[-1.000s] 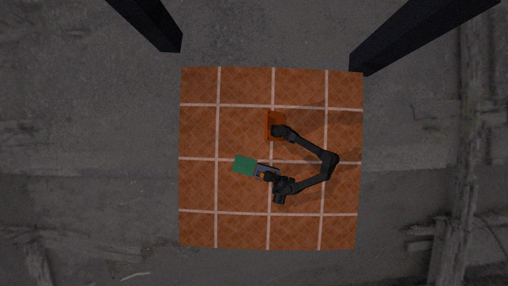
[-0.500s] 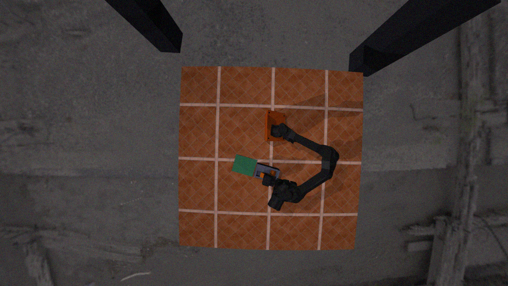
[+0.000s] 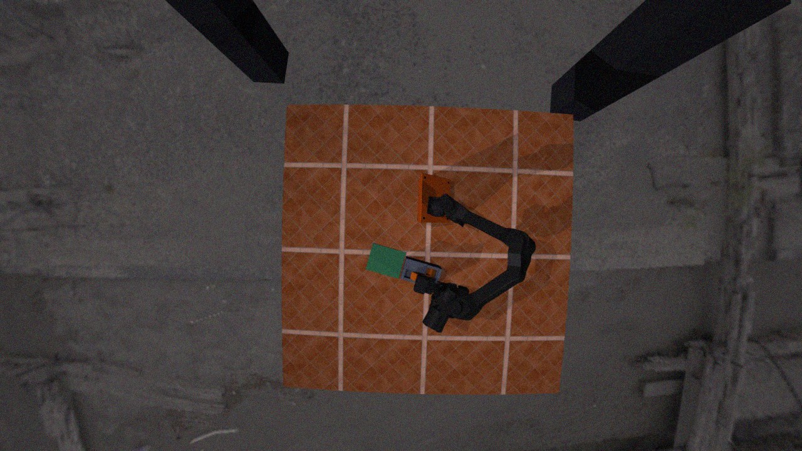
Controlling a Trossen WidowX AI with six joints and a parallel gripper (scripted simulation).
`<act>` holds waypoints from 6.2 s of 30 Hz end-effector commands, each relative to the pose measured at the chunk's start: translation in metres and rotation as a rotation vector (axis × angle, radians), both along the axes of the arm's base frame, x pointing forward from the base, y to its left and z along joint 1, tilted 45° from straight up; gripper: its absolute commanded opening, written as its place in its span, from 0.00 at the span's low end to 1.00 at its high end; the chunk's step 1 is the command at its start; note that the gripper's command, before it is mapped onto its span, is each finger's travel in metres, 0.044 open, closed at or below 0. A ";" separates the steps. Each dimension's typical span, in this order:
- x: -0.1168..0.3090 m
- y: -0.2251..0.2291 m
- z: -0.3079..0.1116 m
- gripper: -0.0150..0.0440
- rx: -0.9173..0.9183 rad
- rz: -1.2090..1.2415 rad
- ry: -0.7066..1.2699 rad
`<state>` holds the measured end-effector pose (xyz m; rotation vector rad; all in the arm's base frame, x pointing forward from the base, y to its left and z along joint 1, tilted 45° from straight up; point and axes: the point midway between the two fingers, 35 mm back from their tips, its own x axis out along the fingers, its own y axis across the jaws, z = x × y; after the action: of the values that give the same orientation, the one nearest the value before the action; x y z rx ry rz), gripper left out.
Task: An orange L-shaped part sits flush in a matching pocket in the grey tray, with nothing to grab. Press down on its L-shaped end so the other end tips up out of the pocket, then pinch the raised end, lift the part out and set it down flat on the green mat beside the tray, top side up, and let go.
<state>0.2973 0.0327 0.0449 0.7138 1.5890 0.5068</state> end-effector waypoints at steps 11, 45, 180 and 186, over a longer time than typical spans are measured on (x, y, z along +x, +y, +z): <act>0.001 -0.016 -0.015 0.73 0.018 0.319 -0.306; -0.005 -0.032 -0.076 0.73 0.089 1.136 -1.090; -0.022 -0.113 -0.093 0.25 0.083 1.140 -1.086; -0.030 -0.135 -0.114 0.25 0.081 1.141 -1.085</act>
<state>0.2678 -0.0922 -0.0619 -0.4877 0.7675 1.4780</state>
